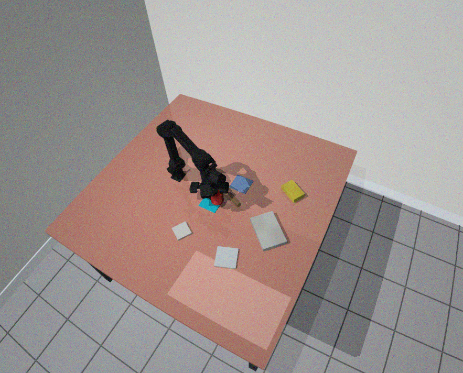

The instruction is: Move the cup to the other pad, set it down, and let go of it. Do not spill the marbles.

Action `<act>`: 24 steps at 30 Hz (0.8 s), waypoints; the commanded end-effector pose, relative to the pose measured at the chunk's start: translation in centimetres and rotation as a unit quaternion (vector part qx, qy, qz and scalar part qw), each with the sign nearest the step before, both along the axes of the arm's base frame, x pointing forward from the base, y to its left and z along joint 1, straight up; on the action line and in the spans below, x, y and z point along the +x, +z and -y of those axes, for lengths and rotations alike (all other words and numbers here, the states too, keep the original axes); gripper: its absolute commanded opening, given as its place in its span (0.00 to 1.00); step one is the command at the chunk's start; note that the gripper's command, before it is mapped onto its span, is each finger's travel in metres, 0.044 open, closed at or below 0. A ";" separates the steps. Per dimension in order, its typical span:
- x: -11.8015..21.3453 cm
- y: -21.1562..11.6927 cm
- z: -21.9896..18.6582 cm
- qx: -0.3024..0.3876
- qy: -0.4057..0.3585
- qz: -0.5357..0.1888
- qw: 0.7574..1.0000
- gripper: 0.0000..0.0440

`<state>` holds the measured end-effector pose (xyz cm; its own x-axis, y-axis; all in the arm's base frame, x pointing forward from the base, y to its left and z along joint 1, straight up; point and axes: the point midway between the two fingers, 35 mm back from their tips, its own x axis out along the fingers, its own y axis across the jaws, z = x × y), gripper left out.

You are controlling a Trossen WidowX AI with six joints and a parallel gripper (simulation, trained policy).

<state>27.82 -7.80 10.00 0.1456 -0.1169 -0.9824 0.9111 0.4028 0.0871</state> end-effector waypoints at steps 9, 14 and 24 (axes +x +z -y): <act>-2.4 -2.9 -0.1 -0.001 -0.010 -0.010 1.000 0.01; -3.1 -3.7 0.1 -0.003 -0.016 -0.011 1.000 0.07; -2.5 -2.7 0.8 -0.005 -0.024 0.039 0.999 0.38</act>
